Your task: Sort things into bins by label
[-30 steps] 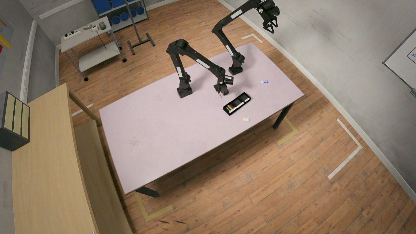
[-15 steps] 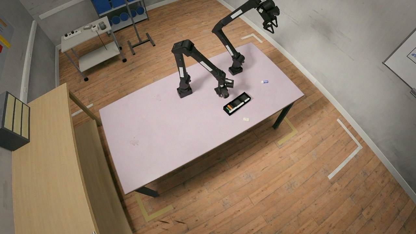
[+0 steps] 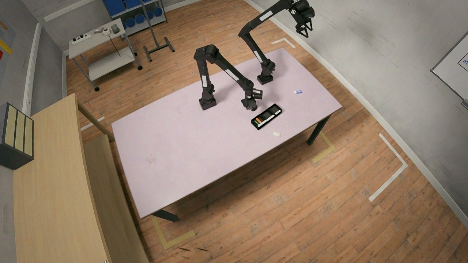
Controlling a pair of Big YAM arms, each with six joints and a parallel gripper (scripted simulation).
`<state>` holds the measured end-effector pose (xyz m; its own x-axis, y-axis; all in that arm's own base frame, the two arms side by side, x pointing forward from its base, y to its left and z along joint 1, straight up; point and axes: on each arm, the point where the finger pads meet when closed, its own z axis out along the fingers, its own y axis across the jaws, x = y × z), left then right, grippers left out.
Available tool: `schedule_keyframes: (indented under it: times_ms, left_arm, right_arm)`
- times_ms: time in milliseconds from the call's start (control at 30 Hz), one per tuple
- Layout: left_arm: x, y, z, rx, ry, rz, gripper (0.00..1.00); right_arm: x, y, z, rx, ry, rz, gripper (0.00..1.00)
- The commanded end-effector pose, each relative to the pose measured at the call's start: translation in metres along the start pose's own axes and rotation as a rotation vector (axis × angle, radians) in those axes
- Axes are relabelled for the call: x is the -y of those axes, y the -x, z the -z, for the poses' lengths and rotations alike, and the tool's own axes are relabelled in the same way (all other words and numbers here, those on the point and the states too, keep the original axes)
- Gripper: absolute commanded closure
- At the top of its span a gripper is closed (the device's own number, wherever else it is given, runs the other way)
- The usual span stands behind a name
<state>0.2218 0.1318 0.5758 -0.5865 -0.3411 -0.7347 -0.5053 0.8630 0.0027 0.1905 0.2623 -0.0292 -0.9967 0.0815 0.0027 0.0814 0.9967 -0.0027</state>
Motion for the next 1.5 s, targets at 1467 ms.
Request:
schedule_keyframes:
  times_ms: [1467]
  left_arm:
    - [0.004,0.01,0.029,0.062,-0.006,-0.002,0.0]
  right_arm:
    - [-0.021,0.008,0.057,0.032,0.05,-0.006,0.9]
